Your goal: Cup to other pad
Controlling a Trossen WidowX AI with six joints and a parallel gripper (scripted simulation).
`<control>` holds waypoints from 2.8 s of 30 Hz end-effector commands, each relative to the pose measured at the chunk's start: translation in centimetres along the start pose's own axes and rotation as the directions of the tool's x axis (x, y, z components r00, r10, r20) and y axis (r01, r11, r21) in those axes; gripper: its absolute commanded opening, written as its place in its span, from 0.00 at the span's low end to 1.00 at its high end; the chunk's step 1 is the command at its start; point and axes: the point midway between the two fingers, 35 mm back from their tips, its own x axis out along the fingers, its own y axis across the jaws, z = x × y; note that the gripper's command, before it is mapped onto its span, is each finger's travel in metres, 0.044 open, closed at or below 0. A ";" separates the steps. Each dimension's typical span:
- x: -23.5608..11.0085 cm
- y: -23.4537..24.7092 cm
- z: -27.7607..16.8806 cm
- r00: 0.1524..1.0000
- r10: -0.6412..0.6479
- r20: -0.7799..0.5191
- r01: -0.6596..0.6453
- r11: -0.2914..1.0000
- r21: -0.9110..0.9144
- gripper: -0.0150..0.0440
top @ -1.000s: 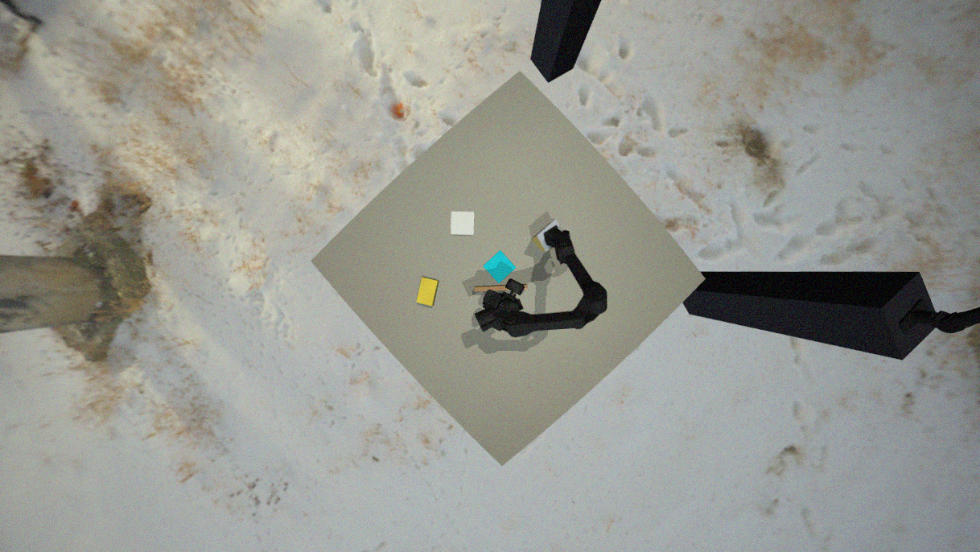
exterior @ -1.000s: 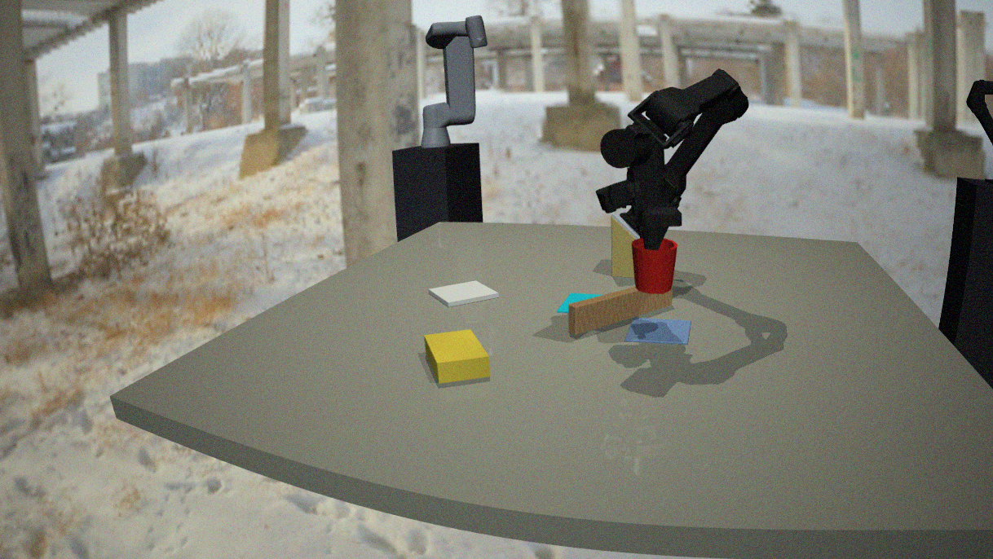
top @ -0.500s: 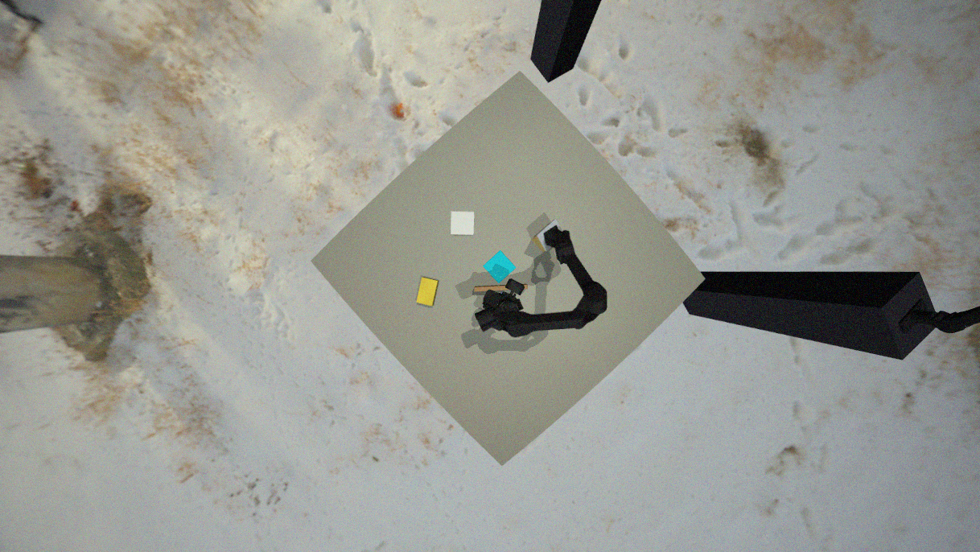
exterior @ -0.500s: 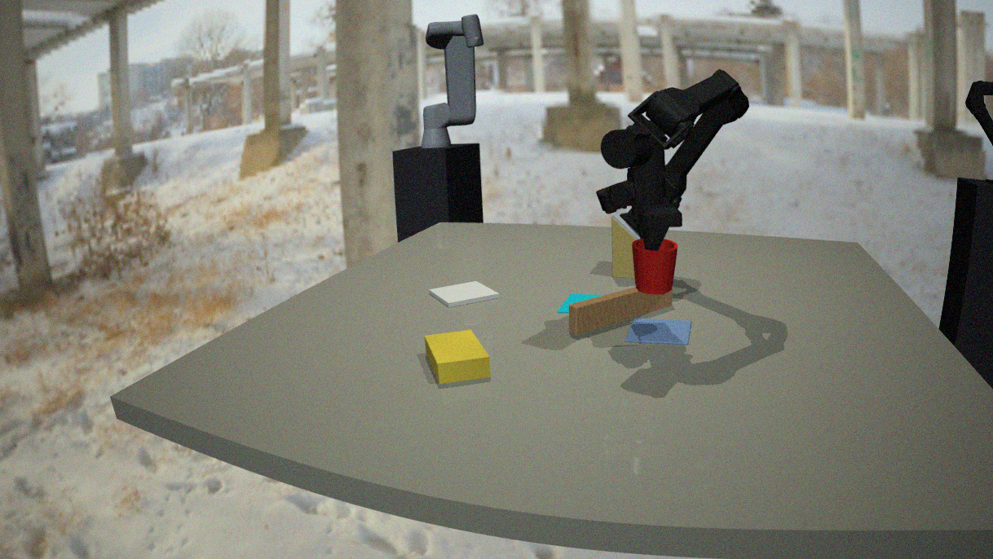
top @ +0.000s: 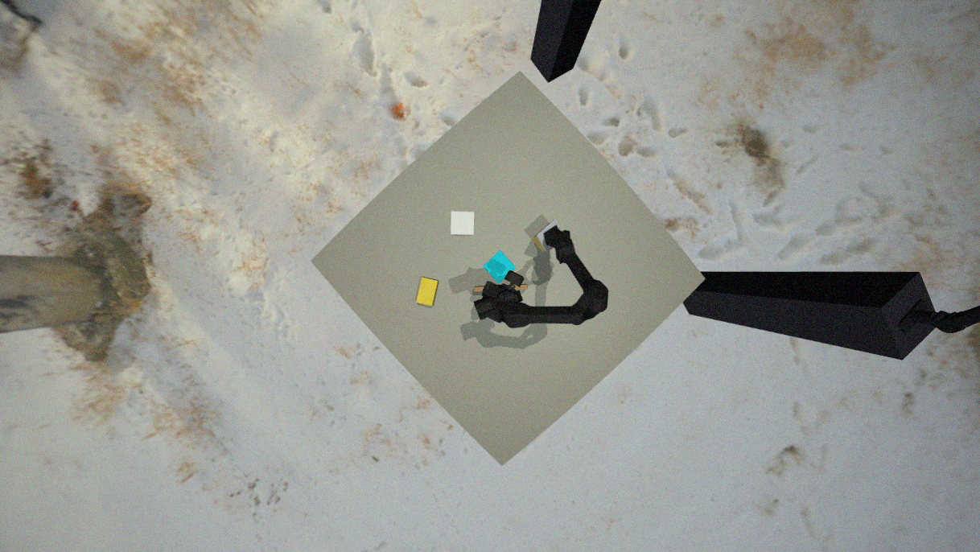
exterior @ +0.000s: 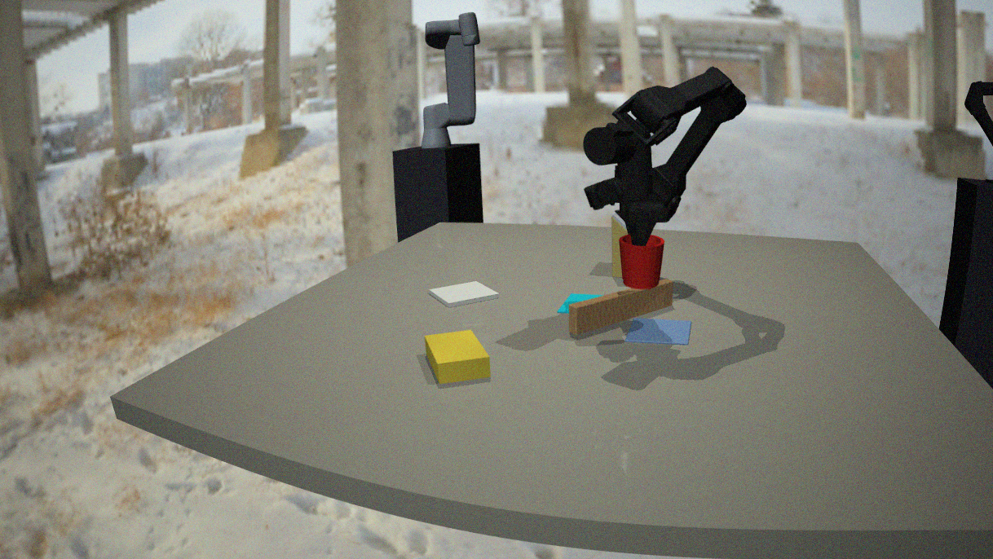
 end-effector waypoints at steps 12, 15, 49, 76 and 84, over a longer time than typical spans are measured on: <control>-0.2 -3.5 2.1 1.000 -0.003 0.004 0.003 1.000 -0.001 0.25; -0.2 -4.2 2.5 1.000 -0.003 0.004 0.003 1.000 -0.001 0.25; -0.5 -11.5 6.5 1.000 -0.007 0.007 0.007 1.000 0.001 0.25; 2.6 -12.3 7.0 1.000 -0.006 0.006 0.006 1.000 0.000 0.25; 3.8 -12.3 7.0 1.000 -0.006 0.006 0.006 1.000 0.000 0.25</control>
